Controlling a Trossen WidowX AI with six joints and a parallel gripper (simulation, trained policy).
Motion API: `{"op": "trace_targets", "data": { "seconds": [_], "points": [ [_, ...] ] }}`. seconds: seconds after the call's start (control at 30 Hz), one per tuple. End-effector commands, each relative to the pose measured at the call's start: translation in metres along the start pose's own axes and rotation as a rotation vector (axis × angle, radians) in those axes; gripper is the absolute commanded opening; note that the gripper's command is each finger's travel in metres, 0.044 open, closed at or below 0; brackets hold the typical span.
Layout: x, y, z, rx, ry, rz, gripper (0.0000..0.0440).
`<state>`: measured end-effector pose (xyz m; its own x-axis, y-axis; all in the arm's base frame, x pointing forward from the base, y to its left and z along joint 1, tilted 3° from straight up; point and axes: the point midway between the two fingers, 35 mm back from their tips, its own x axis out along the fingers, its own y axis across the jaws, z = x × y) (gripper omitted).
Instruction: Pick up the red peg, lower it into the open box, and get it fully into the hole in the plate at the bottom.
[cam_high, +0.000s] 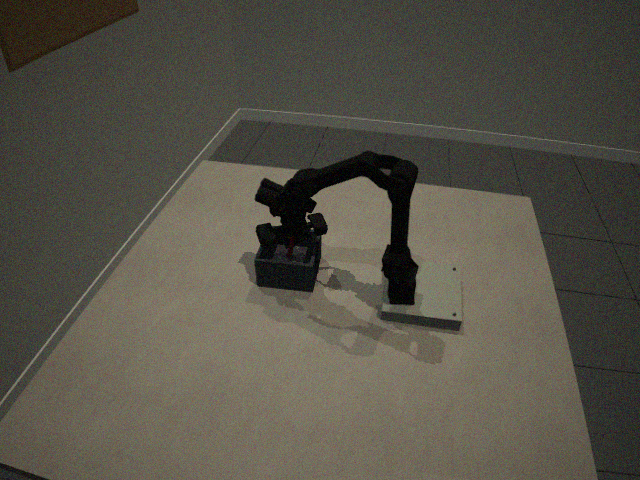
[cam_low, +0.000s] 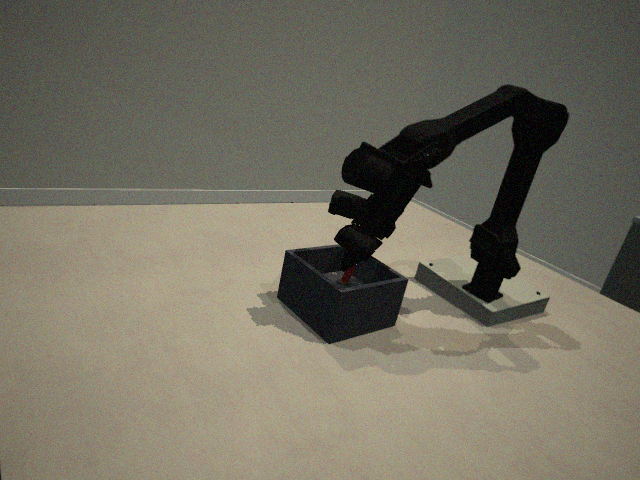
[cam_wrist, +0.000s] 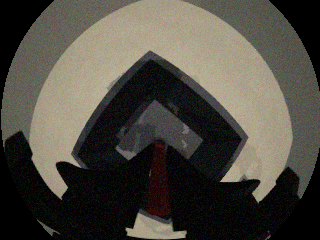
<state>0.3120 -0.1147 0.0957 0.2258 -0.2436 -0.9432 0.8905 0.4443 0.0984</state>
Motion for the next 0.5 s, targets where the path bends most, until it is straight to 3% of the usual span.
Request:
{"op": "trace_targets", "data": {
  "seconds": [0.0,0.17,0.47],
  "points": [
    [0.012,0.000,0.000,-0.017,0.020,-0.015,0.0040],
    [0.022,-0.002,0.001,-0.053,0.039,-0.039,0.0140],
    [0.026,0.007,0.020,-0.087,0.035,-0.052,0.0149]
  ]
}}
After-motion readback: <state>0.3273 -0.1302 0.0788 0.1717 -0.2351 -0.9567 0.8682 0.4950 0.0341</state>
